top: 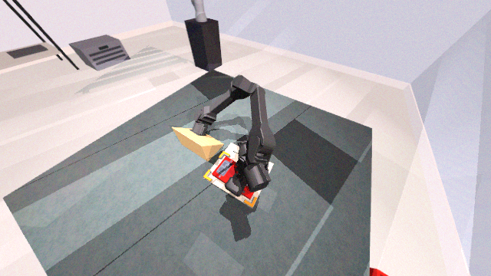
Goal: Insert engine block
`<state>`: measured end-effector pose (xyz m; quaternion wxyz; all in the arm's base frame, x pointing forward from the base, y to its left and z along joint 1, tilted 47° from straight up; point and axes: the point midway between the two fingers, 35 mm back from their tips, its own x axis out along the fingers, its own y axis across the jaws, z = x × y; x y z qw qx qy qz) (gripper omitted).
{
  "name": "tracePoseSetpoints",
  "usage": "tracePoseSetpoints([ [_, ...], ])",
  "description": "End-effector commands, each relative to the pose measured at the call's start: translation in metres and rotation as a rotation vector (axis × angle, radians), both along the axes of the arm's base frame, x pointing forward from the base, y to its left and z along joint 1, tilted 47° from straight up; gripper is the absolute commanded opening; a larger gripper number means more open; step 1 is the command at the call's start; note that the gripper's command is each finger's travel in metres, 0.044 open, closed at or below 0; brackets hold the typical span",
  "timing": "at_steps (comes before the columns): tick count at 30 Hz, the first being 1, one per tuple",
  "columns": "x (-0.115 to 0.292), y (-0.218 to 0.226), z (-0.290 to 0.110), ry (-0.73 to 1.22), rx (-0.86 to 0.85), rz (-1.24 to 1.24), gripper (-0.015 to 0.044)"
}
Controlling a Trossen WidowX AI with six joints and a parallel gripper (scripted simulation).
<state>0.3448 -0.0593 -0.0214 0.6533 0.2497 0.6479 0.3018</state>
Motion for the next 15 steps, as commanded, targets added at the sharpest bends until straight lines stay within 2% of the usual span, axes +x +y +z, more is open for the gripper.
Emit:
tracePoseSetpoints([
  [1,0.0004,0.0014,-0.0006,0.000,0.005,-0.005,0.0159],
  [15,0.0004,0.0040,-0.0030,0.000,0.005,-0.005,0.0159],
])
